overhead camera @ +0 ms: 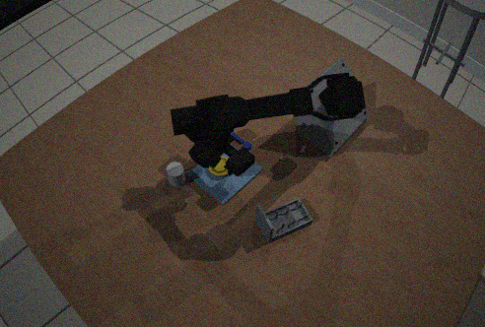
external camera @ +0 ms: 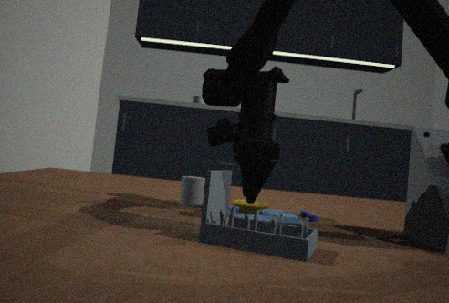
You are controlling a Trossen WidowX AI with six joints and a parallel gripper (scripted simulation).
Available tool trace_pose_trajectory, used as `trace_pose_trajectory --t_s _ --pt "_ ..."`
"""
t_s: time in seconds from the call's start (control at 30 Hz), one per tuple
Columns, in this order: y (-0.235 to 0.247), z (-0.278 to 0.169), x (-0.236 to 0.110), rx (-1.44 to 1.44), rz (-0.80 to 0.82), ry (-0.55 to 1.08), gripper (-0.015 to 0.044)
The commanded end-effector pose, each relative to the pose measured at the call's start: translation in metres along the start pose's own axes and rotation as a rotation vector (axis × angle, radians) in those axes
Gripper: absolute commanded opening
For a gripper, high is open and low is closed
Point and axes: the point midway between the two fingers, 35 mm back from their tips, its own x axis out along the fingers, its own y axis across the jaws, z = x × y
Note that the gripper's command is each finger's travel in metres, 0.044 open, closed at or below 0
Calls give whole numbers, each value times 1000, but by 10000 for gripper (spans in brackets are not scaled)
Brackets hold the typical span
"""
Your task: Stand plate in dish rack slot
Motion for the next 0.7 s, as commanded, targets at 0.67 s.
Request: trace_pose_trajectory --t_s 0.67 --pt "2 -4 18 10 9 8 312"
